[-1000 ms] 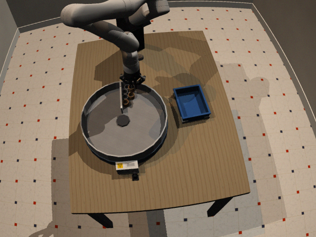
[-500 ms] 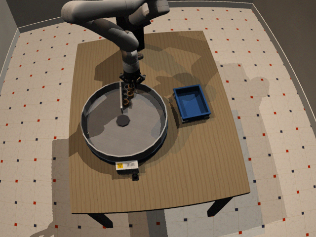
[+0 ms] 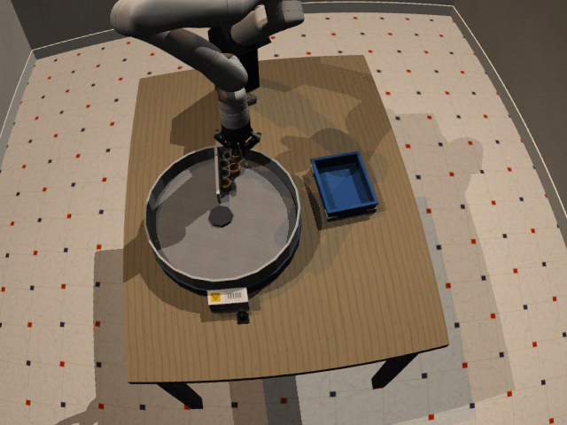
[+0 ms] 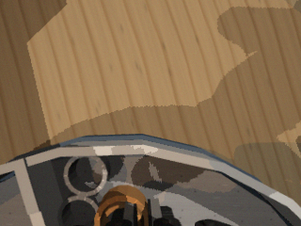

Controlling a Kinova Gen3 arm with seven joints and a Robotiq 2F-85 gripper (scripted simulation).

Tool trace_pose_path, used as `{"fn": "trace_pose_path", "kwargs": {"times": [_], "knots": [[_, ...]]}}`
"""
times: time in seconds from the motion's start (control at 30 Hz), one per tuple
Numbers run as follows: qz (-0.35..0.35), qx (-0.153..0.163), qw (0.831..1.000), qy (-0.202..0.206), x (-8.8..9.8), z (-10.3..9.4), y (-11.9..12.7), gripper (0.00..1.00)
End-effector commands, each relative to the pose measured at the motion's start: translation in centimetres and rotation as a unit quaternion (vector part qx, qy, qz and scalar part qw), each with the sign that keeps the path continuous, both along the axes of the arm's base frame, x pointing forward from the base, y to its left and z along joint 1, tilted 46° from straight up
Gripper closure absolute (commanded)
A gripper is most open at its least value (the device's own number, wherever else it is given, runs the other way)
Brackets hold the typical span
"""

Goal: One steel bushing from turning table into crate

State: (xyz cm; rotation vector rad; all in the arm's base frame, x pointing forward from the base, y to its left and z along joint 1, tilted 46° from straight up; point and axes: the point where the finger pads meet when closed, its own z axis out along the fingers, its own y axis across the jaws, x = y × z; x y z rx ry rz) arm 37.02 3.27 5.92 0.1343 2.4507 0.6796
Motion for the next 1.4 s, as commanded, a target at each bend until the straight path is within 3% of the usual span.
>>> {"fn": "trace_pose_path", "kwargs": {"times": [0.0,0.13,0.3,0.7,0.87,1.37], "knots": [[-0.004,-0.001,1.0,-0.002,0.0,0.0,-0.1,1.0],[-0.004,-0.001,1.0,-0.002,0.0,0.0,-0.1,1.0],[-0.004,-0.002,1.0,-0.002,-1.4,1.7,-1.1,1.0],[-0.004,-0.002,1.0,-0.002,-1.4,1.7,-1.1,1.0],[0.003,0.002,1.0,0.004,-2.6,3.4,-2.1,1.0],[0.0,0.001,1.0,0.001,-2.7,3.4,-2.1,1.0]]}}
